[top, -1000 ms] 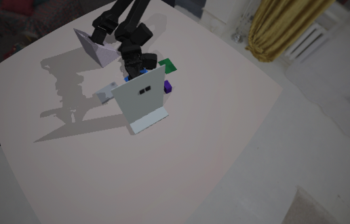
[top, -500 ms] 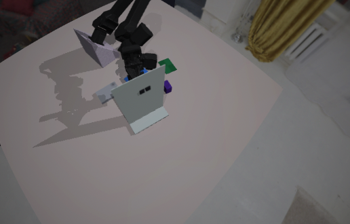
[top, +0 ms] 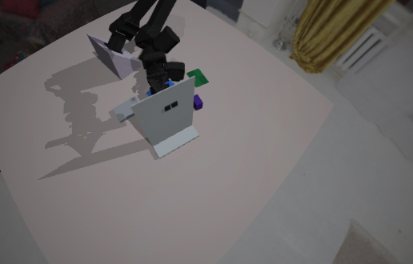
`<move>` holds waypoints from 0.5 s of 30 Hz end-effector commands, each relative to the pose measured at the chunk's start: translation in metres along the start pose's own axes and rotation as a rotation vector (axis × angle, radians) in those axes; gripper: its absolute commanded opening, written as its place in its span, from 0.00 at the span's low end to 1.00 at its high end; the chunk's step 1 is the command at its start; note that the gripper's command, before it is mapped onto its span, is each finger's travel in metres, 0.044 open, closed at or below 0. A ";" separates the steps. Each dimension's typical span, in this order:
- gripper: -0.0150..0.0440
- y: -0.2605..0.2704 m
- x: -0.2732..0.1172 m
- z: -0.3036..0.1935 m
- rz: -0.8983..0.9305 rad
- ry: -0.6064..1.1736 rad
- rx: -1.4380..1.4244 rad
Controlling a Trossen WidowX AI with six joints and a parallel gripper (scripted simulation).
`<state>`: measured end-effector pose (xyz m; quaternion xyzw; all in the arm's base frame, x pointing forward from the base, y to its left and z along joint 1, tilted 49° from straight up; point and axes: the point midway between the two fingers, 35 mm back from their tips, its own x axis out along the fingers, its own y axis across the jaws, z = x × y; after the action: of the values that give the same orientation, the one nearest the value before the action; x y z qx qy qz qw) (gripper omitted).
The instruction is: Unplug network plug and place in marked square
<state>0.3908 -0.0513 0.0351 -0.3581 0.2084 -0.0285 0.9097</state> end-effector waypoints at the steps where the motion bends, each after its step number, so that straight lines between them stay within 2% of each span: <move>1: 0.25 0.000 -0.003 -0.001 0.000 0.001 0.004; 15: 0.25 0.000 -0.011 -0.003 0.000 0.002 0.004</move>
<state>0.3821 -0.0508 0.0369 -0.3581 0.2087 -0.0286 0.9096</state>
